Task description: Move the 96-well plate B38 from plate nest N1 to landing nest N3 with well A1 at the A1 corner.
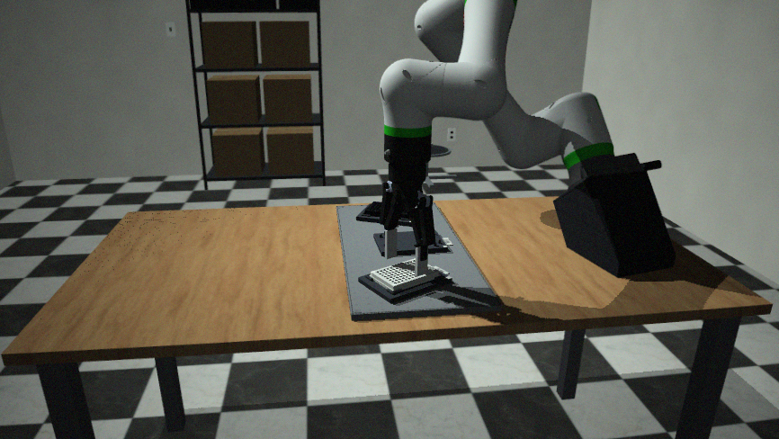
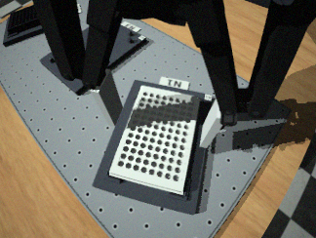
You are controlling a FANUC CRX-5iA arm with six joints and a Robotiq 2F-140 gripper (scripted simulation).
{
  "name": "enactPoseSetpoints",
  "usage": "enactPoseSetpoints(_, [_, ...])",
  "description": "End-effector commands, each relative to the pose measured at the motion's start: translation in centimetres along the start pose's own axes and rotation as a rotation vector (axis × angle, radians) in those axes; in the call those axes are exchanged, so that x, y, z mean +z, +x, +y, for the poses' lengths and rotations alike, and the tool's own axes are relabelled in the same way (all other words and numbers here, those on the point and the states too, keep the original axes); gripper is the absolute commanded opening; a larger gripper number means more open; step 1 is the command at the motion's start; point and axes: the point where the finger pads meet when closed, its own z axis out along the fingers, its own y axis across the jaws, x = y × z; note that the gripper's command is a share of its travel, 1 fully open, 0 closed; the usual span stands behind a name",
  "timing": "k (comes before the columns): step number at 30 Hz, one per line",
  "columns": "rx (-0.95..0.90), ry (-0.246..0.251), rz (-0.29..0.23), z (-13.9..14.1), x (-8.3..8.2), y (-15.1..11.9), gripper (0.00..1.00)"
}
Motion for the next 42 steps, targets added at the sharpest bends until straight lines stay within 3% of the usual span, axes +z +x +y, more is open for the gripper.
enactPoseSetpoints(1, [0.000, 0.000, 0.000, -0.01, -0.02, 0.02, 0.66])
enactPoseSetpoints(32, [0.000, 0.000, 0.000, -0.01, -0.02, 0.02, 0.66])
enactPoseSetpoints(33, [0.000, 0.000, 0.000, -0.01, -0.02, 0.02, 0.59])
enactPoseSetpoints(42, [0.000, 0.000, 0.000, -0.01, -0.02, 0.02, 0.59])
